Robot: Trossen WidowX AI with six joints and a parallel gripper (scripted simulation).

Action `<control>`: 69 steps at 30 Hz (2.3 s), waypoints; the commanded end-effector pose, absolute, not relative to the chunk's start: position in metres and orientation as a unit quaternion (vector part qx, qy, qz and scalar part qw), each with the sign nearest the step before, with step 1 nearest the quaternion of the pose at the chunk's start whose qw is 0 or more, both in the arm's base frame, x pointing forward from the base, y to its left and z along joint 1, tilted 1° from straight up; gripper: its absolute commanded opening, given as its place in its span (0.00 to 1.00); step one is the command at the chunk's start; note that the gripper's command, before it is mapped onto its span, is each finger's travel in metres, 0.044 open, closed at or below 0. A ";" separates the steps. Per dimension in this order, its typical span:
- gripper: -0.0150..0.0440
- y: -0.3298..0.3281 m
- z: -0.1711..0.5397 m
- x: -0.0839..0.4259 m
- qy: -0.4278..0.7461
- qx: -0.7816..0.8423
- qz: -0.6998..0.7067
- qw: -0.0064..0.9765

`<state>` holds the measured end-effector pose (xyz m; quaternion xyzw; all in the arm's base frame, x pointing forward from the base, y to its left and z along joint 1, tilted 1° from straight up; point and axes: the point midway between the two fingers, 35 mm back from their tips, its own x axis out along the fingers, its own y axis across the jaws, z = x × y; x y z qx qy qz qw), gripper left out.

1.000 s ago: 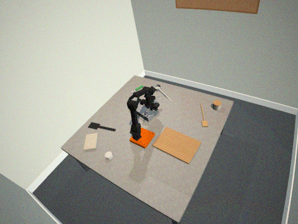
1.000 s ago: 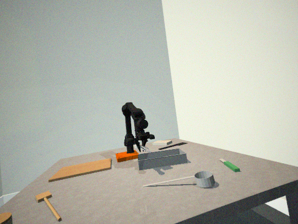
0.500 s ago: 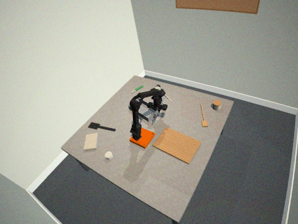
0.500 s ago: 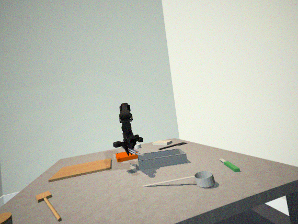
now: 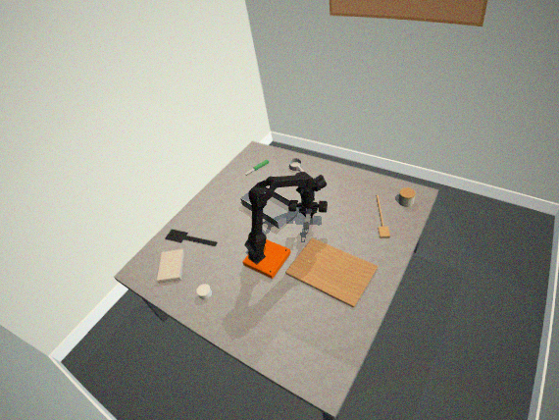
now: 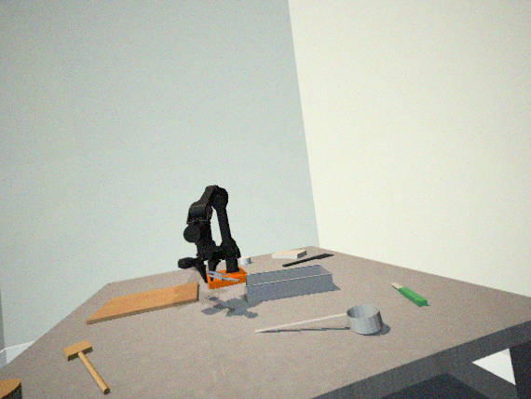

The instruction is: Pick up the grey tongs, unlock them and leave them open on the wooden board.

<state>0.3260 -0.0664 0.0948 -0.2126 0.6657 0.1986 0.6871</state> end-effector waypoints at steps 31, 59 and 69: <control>0.00 -0.223 0.097 0.276 0.628 -0.321 0.290 0.647; 0.00 -0.339 0.097 0.159 0.584 -0.415 0.381 0.584; 0.00 -0.339 0.097 0.158 0.586 -0.418 0.381 0.580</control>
